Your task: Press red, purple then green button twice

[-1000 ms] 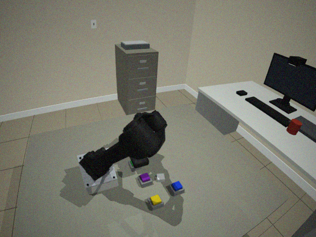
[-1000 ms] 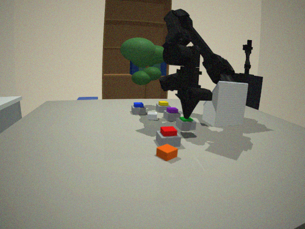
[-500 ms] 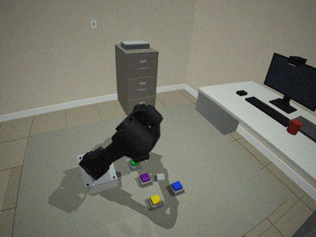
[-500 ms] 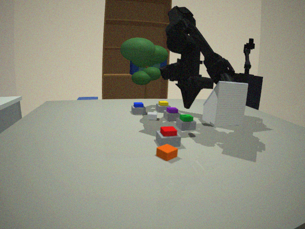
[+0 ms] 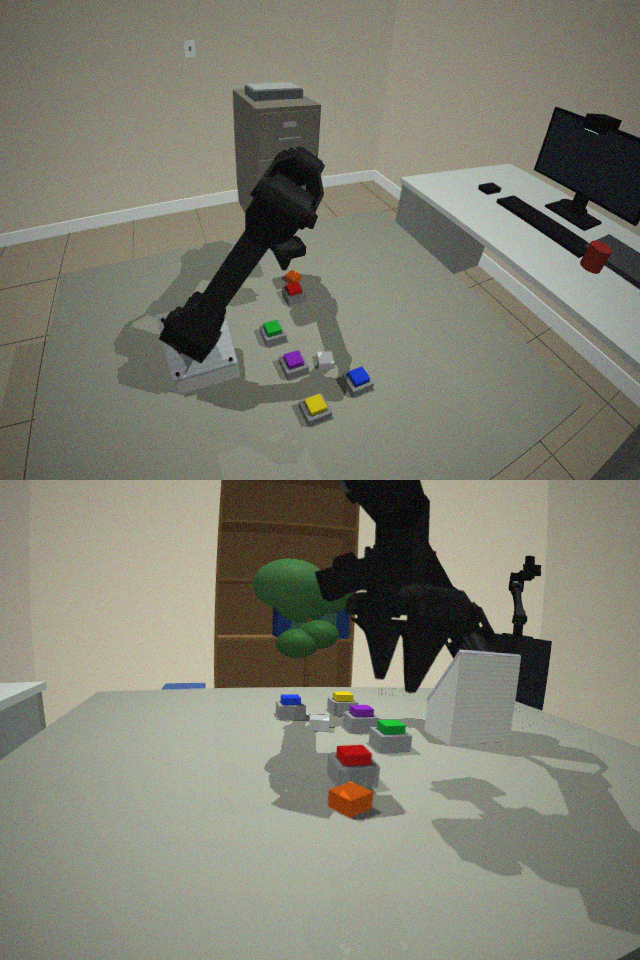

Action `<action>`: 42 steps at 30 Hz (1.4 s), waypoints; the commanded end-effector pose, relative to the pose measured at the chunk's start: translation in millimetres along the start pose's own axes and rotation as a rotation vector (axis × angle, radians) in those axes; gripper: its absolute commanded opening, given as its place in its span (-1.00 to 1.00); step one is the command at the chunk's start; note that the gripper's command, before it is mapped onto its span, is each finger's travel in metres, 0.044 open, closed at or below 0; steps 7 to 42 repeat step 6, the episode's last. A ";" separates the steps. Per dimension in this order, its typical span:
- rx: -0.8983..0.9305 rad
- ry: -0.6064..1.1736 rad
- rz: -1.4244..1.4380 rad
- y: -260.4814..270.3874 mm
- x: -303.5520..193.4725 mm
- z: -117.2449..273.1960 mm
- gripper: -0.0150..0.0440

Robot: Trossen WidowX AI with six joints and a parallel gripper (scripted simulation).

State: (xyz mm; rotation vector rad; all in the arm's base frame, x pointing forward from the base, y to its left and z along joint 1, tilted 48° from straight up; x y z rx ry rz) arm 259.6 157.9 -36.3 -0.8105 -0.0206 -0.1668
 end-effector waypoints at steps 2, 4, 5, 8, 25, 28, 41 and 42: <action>-0.007 0.006 0.000 45.2 -2.6 8.6 0.86; -0.007 0.006 0.000 47.0 -2.8 8.9 0.86; -0.007 0.006 0.000 47.0 -2.8 8.9 0.86; -0.007 0.006 0.000 47.0 -2.8 8.9 0.86; -0.007 0.006 0.000 47.0 -2.8 8.9 0.86; -0.007 0.006 0.000 47.0 -2.8 8.9 0.86; -0.007 0.006 0.000 47.0 -2.8 8.9 0.86; -0.007 0.006 0.000 47.0 -2.8 8.9 0.86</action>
Point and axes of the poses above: the point midway between the two fingers, 35 mm back from their tips, its own z axis back along the fingers, its own y axis across the jaws, x = y × z, the point moved 7 cm from there along z, back along the fingers, and after that the axes turned 4 degrees about -z, right-handed, at the moved point
